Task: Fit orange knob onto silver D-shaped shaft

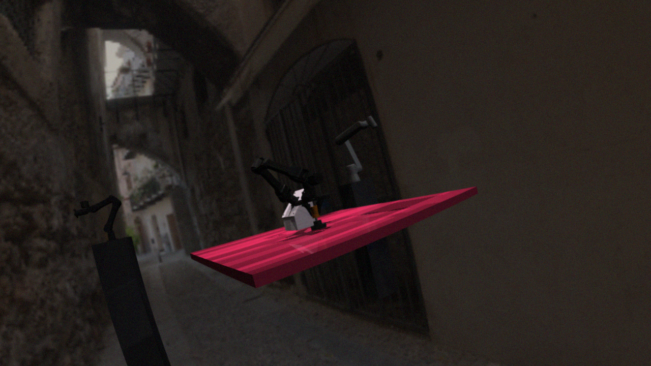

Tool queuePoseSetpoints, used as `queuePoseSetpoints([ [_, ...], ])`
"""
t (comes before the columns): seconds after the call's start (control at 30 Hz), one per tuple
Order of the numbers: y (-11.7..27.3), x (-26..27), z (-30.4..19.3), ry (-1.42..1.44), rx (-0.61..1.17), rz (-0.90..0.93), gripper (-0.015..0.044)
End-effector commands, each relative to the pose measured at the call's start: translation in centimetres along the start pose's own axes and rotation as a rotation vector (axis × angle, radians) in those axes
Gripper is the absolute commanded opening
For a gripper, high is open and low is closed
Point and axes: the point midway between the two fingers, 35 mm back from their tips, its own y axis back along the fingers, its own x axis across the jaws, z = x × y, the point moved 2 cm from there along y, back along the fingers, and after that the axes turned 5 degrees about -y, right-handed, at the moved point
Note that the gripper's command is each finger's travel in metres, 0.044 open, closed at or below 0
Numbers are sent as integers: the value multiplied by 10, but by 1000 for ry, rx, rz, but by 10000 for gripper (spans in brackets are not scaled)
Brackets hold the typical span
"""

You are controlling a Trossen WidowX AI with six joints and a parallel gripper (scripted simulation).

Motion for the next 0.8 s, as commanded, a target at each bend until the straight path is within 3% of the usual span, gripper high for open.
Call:
queuePoseSetpoints([
  [0.0, -1, 0, 0, -4, 1, 1, 0],
  [0.33, 3, 0, 0, -4, 1, 1, 0],
  [0.57, 2, 1, 1, -203, 1, 1, 0],
  [0.77, 0, 0, 0, -214, 1, 1, 0],
])
